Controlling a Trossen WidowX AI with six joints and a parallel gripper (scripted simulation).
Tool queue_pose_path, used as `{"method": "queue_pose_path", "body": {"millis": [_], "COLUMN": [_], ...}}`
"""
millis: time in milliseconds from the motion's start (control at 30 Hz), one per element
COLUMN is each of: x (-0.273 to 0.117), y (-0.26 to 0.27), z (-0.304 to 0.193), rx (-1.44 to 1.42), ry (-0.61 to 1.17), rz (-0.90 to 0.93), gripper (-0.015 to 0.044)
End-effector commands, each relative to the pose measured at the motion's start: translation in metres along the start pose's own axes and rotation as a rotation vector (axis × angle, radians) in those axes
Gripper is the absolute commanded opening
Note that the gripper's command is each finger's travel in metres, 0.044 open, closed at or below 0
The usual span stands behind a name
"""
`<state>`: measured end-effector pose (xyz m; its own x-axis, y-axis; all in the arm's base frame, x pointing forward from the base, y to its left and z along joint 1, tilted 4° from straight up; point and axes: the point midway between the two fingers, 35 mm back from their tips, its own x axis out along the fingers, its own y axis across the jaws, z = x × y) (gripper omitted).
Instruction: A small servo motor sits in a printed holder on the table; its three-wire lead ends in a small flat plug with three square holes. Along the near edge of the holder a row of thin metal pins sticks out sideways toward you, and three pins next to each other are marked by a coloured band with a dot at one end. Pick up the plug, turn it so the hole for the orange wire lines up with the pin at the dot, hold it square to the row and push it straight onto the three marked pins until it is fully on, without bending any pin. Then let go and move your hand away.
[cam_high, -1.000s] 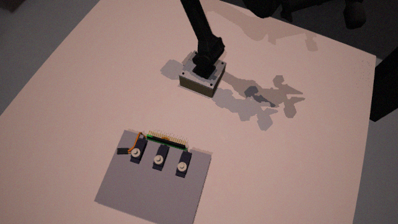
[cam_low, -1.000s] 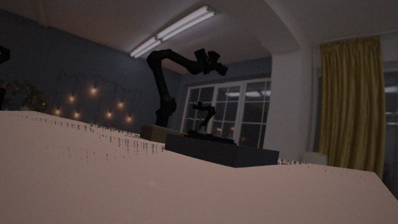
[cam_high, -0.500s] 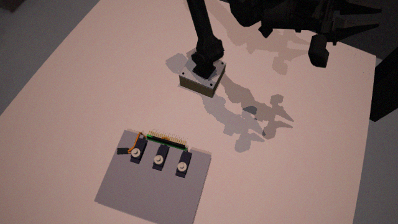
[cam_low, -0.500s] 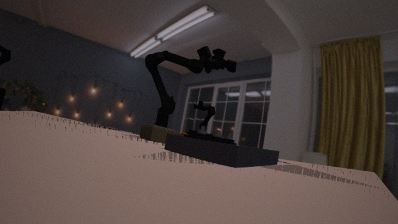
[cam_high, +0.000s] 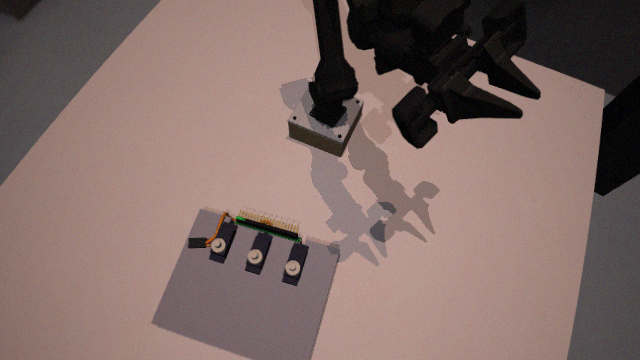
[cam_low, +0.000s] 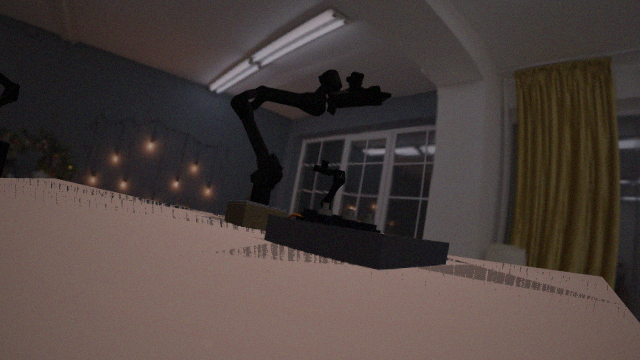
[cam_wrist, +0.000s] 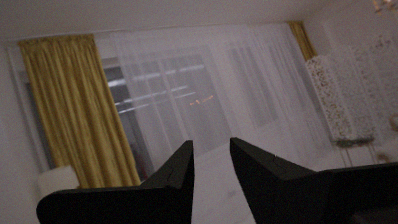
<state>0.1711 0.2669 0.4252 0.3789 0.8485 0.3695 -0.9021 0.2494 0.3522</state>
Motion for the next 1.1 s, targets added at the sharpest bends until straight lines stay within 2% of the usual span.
{"method": "queue_pose_path", "body": {"millis": [0,533,1067], "x": [-0.009,-0.074,-0.184], "y": [-0.03,-0.143,-0.22], "z": [0.006,0.037,0.068], "rx": [-0.071,-0.344,-0.568], "ry": [-0.014,-0.027,0.033], "rz": [-0.11,-0.581,-1.082], "gripper": [0.0115,0.0115,0.0115]}}
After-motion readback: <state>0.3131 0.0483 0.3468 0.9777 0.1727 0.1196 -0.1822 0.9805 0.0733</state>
